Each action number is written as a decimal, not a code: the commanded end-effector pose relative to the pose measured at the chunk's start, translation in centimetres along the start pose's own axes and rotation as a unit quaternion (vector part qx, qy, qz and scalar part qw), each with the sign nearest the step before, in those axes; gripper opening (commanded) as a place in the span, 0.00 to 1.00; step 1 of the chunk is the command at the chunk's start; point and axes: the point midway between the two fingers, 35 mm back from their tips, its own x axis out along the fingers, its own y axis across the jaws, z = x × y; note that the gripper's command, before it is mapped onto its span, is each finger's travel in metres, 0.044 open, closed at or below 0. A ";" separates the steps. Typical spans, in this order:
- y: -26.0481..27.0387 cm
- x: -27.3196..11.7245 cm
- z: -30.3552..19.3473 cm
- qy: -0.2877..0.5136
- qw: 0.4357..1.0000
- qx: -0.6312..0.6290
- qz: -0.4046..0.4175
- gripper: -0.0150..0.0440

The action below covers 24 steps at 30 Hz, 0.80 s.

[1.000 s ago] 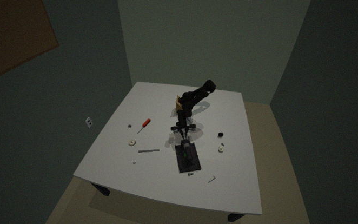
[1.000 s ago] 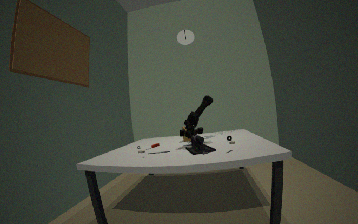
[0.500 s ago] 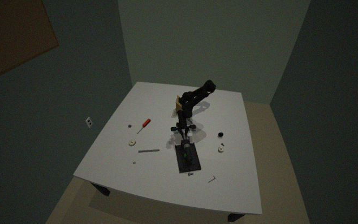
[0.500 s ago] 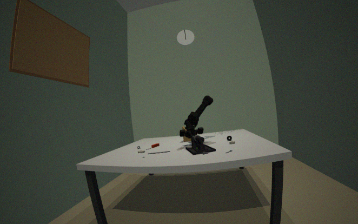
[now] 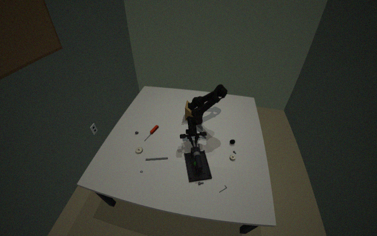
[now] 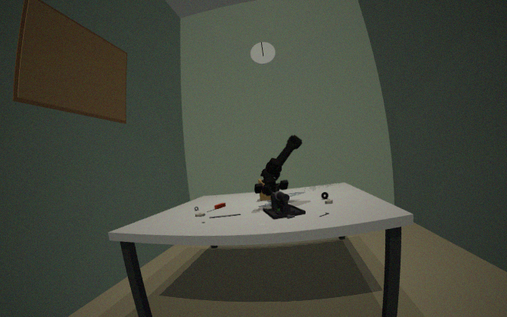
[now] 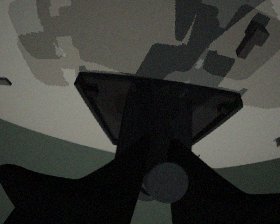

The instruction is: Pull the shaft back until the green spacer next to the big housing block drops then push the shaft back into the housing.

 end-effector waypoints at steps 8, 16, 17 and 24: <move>-0.1 0.5 -0.6 0.003 1.000 -0.001 0.000 0.25; -0.1 0.7 -0.8 0.003 1.000 -0.001 0.000 0.25; -0.1 0.7 -0.9 0.003 1.000 -0.001 0.000 0.25; -0.1 0.9 -1.0 0.003 1.000 -0.001 0.000 0.25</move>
